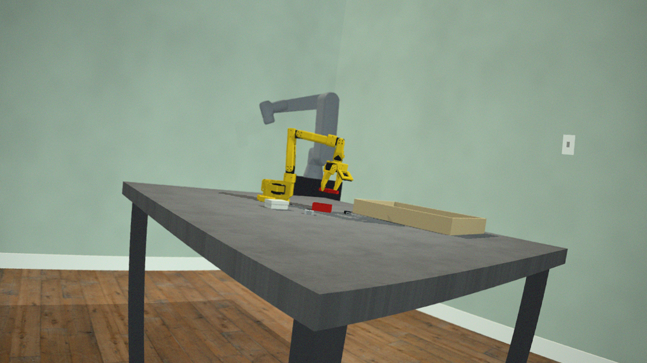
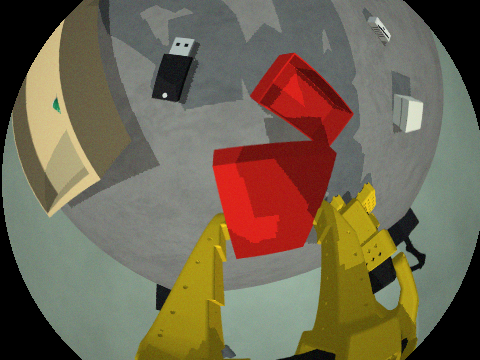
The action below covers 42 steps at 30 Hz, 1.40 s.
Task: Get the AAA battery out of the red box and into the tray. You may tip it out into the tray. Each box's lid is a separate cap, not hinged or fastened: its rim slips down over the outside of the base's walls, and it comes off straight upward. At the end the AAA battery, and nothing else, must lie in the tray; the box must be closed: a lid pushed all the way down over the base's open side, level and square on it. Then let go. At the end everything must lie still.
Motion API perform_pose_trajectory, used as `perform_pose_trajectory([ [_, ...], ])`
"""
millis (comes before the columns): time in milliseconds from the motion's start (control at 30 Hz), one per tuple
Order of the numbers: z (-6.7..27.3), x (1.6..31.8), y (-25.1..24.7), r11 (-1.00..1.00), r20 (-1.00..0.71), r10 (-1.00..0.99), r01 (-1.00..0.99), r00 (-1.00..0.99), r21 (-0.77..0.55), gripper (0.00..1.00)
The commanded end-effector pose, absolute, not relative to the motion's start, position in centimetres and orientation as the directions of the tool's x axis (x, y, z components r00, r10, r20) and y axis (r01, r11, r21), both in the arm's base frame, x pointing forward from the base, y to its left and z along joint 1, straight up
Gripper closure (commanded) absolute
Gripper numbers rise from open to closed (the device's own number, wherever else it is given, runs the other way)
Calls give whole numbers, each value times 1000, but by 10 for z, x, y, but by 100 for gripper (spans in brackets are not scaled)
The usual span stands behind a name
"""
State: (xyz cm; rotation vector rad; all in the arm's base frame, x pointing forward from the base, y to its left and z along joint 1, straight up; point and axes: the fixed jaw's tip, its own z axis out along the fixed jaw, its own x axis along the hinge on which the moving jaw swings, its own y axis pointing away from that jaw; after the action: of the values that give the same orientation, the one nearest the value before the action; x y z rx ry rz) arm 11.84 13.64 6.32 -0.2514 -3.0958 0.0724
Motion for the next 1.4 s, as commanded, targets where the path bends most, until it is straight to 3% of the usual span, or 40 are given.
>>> perform_pose_trajectory([
  [0, 71, 130, 130, 987, 0, 160, 160, -987, 0, 78],
  [433, 71, 148, 102, 987, 0, 160, 160, -987, 0, 78],
  [1367, 71, 149, 100, 987, 0, 160, 160, -987, 0, 78],
])
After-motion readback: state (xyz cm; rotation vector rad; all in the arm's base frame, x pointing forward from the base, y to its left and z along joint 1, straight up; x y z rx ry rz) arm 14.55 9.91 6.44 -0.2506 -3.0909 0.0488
